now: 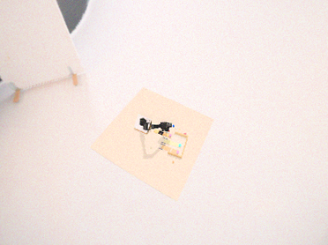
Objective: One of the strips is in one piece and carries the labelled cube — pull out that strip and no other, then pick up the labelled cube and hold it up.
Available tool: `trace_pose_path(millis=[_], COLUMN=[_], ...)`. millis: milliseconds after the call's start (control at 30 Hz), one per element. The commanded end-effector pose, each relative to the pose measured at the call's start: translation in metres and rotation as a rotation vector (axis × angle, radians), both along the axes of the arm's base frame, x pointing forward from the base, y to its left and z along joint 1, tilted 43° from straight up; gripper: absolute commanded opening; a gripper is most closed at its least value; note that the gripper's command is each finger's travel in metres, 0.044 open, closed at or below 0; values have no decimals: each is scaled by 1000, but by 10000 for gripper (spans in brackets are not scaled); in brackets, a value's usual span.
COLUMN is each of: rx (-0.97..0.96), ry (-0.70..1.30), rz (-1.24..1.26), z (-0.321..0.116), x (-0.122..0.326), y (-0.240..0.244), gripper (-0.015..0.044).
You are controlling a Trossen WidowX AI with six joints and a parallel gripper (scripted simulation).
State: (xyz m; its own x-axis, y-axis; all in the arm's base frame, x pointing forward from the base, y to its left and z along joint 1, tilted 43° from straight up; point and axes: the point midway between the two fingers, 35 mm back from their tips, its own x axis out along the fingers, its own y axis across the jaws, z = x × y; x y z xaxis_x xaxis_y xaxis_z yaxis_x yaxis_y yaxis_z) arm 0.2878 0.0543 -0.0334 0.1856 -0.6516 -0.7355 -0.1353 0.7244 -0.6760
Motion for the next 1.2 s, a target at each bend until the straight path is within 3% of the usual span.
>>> trace_pose_path(millis=[0,1033,1167], rx=[-3,-1,-1], ry=[-5,-11,-11], rz=[2,2,2], z=[2,10,7], x=[15,102,103], y=[5,39,37], gripper=[440,440,335])
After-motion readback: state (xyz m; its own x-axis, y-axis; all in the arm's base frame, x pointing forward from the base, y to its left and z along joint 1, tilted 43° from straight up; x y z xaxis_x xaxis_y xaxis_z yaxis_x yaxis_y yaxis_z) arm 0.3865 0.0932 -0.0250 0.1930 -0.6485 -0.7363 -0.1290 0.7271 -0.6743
